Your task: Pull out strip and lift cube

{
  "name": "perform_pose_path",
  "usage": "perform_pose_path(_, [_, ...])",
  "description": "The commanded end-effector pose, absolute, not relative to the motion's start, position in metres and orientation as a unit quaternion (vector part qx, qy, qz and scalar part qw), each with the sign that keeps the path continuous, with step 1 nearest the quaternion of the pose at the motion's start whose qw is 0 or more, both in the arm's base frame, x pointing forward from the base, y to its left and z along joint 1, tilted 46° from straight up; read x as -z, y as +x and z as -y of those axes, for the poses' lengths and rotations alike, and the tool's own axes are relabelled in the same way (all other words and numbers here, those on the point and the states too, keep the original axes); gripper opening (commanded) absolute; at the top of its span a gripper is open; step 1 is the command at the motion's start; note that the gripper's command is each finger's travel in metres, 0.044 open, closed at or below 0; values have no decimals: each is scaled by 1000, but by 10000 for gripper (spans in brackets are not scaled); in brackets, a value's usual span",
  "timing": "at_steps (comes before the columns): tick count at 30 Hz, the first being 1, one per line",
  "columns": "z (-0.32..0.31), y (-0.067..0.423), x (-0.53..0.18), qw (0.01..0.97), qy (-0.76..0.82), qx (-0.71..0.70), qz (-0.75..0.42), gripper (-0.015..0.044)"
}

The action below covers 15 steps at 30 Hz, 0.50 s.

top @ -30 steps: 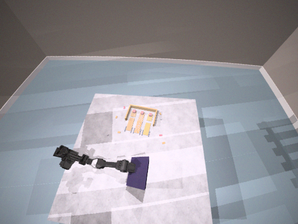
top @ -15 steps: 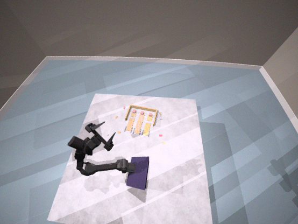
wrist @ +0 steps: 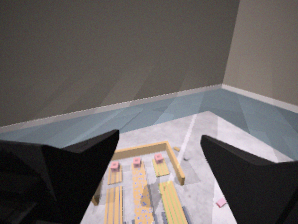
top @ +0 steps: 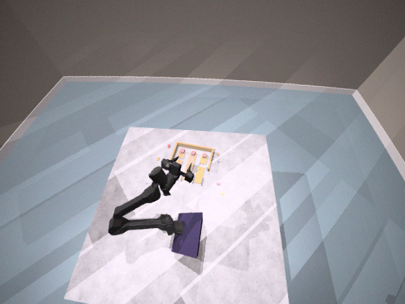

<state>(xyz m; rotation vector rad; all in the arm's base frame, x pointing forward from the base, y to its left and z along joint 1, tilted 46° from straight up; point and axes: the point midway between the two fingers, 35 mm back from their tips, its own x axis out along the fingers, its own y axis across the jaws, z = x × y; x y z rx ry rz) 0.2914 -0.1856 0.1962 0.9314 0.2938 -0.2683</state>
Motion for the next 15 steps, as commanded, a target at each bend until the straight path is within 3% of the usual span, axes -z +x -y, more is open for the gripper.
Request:
perform_pose_path(1, [139,312,-145,889,414,22,-196,400])
perform_pose_path(7, [67,314,-88,889,365,-127,-246,400])
perform_pose_path(15, [65,313,-87,889,364,-132,-247,400])
